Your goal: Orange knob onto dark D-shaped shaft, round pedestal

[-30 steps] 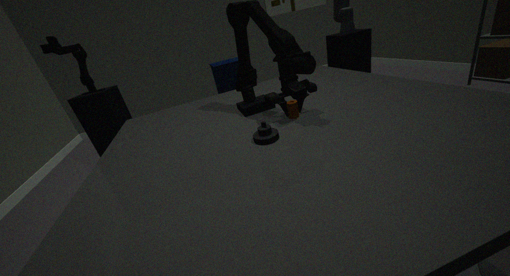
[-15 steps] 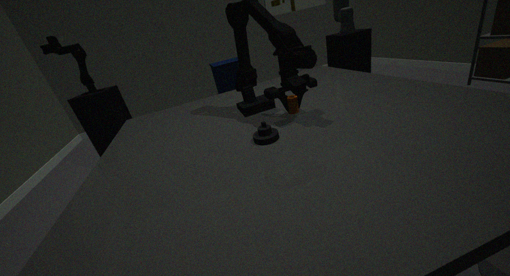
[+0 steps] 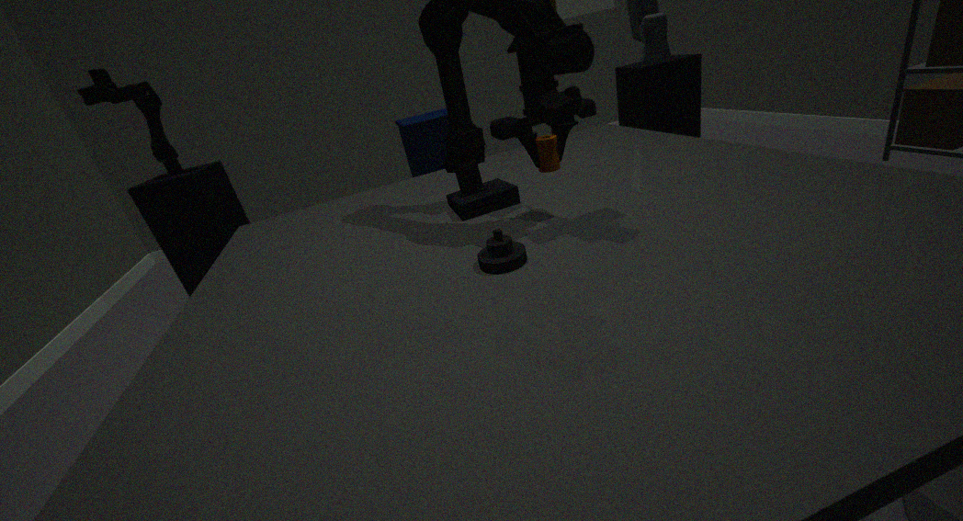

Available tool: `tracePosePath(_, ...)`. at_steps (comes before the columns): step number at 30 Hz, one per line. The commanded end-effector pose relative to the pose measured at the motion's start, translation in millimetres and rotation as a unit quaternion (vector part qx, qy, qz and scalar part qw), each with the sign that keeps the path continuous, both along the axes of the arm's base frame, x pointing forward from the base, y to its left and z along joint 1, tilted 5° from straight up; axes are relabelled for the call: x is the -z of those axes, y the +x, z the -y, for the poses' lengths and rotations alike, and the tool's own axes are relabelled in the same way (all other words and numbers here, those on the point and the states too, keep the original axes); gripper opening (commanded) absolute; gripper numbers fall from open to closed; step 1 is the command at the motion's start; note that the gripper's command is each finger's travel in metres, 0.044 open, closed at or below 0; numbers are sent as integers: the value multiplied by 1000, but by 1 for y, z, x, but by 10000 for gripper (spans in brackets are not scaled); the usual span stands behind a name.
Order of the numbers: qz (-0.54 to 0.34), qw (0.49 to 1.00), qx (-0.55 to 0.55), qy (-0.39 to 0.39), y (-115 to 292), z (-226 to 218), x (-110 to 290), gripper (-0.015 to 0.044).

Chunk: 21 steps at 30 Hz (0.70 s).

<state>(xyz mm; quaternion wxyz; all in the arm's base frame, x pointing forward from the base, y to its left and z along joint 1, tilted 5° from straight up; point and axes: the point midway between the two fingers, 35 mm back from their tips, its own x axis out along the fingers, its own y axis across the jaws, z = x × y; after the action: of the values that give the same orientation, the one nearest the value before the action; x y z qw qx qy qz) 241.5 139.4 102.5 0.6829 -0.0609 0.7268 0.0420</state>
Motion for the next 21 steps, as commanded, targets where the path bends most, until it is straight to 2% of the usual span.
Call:
tracePosePath(1, 5, 1000, -2, 1, -2, 2, -27, 0)
tracePosePath(7, 5, 1000, -2, 1, -1, 3, -31, 0)
tracePosePath(21, 7, 1000, -2, 1, 30, 25, -21, 0)
